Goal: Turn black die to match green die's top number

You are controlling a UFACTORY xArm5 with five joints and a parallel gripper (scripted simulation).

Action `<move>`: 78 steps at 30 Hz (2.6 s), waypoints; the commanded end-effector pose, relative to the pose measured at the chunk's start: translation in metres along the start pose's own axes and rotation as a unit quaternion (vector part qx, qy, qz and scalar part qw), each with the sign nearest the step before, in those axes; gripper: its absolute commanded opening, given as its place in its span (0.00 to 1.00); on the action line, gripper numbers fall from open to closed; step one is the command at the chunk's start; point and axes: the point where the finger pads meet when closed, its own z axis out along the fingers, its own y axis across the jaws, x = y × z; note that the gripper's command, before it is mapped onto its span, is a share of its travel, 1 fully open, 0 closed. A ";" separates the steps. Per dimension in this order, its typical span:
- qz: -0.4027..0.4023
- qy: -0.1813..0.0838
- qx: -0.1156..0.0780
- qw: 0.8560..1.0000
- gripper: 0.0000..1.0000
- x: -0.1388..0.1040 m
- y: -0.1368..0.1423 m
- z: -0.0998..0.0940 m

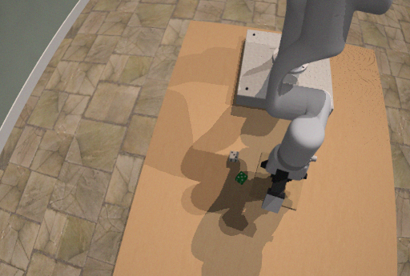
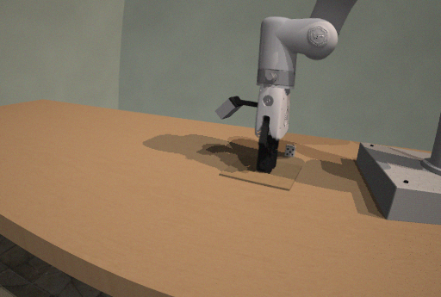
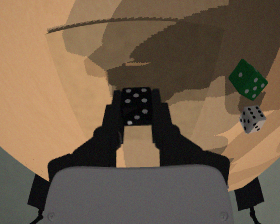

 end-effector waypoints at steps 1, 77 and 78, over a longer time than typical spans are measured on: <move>0.000 0.002 0.000 1.000 0.21 0.001 0.000 -0.001; -0.067 0.209 0.014 0.976 0.21 0.009 -0.005 -0.087; -0.066 0.229 0.016 0.971 0.21 0.009 -0.004 -0.086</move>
